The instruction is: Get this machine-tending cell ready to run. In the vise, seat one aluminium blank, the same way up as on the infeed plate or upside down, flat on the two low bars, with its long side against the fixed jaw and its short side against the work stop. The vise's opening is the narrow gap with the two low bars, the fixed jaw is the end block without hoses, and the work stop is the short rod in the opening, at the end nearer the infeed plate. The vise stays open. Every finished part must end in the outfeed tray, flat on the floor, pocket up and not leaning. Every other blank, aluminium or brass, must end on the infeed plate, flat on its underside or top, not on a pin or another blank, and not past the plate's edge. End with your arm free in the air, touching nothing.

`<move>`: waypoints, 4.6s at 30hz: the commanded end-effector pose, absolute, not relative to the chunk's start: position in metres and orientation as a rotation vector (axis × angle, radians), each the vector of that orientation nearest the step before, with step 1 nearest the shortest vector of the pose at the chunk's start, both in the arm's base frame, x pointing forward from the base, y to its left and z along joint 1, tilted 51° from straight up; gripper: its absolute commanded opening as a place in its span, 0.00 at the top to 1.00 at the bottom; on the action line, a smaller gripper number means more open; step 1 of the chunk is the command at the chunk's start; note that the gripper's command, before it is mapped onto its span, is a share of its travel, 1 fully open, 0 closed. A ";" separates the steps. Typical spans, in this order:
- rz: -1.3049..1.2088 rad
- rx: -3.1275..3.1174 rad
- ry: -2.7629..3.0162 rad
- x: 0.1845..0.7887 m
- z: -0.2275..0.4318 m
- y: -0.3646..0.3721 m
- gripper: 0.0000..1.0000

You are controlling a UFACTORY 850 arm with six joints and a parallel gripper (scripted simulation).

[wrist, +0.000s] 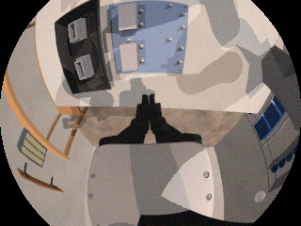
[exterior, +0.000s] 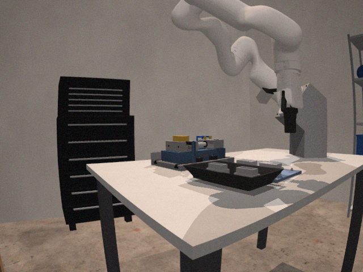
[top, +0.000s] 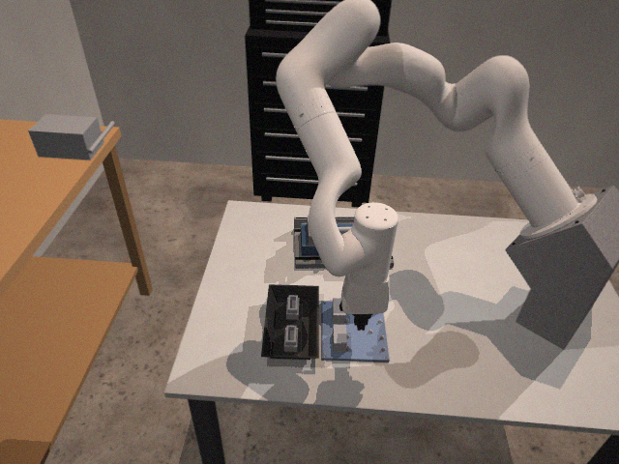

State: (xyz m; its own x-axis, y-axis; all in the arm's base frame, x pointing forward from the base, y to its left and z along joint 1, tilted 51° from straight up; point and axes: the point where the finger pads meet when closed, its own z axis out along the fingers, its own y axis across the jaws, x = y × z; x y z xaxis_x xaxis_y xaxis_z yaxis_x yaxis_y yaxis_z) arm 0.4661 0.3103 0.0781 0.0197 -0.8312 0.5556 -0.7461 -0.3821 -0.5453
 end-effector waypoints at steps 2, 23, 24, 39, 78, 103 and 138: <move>-1.305 -2.169 1.685 0.460 0.085 0.315 1.00; -1.305 -2.169 1.685 0.435 0.108 0.330 1.00; -1.305 -2.169 1.685 0.435 0.108 0.330 1.00; -1.307 -2.168 1.686 0.506 0.160 0.368 1.00; -1.305 -2.169 1.686 0.572 0.188 0.375 1.00; -1.305 -2.169 1.686 0.598 0.164 0.360 1.00; -1.305 -2.169 1.686 0.600 0.162 0.359 1.00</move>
